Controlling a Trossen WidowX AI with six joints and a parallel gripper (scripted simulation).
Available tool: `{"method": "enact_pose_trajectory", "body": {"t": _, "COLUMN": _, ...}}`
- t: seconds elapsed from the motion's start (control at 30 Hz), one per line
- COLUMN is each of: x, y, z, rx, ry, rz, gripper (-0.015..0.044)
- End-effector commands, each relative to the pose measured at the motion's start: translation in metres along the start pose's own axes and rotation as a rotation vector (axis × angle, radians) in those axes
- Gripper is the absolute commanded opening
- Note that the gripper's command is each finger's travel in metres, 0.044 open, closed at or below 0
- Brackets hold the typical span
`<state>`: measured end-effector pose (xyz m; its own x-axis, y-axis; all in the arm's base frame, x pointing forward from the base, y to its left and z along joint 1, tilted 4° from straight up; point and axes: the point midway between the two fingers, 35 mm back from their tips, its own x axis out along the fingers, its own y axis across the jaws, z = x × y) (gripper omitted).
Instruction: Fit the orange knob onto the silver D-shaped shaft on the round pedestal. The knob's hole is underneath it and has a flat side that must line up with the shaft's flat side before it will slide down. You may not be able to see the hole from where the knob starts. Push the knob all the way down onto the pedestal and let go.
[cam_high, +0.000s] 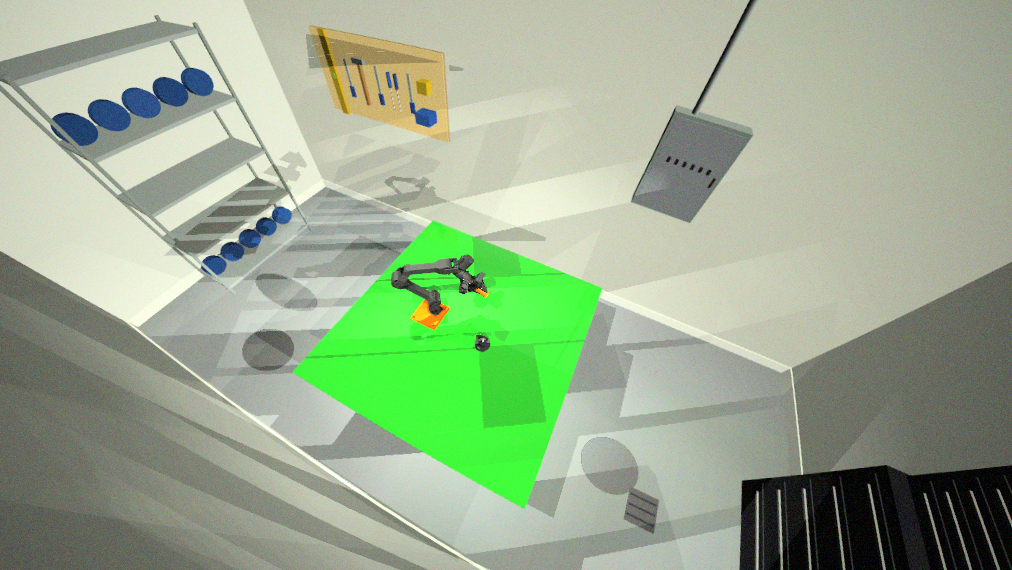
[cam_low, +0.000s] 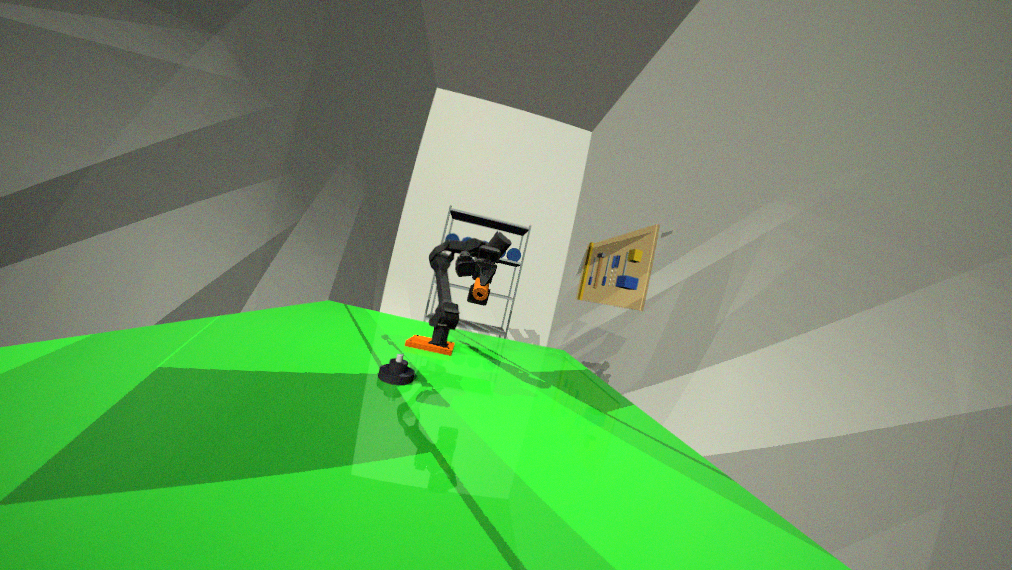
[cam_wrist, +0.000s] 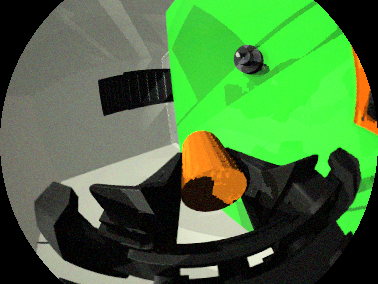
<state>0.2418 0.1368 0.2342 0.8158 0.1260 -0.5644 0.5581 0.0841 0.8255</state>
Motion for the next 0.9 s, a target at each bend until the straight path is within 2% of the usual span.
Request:
{"method": "enact_pose_trajectory", "body": {"t": 0.0, "x": 0.000, "y": 0.001, "z": 0.000, "rx": 0.004, "ry": 0.002, "rz": 0.009, "gripper": 0.0000}}
{"method": "enact_pose_trajectory", "body": {"t": 0.23, "x": 0.006, "y": -0.007, "z": 0.000, "rx": 0.003, "ry": 0.002, "rz": -0.057, "gripper": 0.0000}}
{"method": "enact_pose_trajectory", "body": {"t": 0.87, "x": 0.035, "y": -0.031, "z": 0.001, "rx": -0.002, "ry": 0.001, "rz": -0.496, "gripper": 0.0000}}
